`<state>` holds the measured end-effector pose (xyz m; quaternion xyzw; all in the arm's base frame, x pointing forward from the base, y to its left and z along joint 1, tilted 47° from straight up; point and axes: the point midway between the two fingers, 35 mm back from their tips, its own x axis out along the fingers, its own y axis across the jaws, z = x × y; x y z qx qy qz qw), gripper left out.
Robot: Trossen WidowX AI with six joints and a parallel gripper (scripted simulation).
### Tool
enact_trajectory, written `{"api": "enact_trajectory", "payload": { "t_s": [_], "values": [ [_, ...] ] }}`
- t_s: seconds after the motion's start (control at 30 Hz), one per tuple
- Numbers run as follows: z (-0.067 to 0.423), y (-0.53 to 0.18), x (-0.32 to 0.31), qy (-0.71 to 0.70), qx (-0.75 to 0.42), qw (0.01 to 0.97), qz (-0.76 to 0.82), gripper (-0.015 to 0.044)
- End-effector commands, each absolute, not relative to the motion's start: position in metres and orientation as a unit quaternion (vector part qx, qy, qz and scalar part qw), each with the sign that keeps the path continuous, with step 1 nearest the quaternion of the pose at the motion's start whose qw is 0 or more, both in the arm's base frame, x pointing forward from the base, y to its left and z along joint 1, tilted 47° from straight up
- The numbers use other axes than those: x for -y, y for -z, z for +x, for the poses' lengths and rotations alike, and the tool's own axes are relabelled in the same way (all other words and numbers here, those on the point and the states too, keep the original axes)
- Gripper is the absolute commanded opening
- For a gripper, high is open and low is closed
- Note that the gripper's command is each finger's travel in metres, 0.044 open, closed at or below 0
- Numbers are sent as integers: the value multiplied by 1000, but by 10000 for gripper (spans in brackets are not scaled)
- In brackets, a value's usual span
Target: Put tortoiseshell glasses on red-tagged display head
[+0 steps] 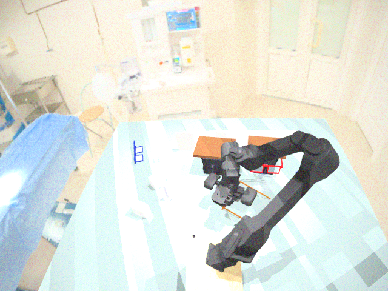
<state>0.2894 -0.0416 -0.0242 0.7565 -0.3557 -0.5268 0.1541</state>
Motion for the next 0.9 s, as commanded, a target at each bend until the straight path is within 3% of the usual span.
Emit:
{"api": "enact_trajectory", "payload": {
  "t_s": [0.0,0.4,0.53,0.83,0.87],
  "values": [
    [288,21,43,526,356,158,756,107],
    [283,-5,0,526,356,157,756,107],
    [285,-2,3,525,352,160,758,200],
    [282,-8,5,526,356,156,757,200],
    [282,-8,5,526,356,156,757,174]
  ]
}}
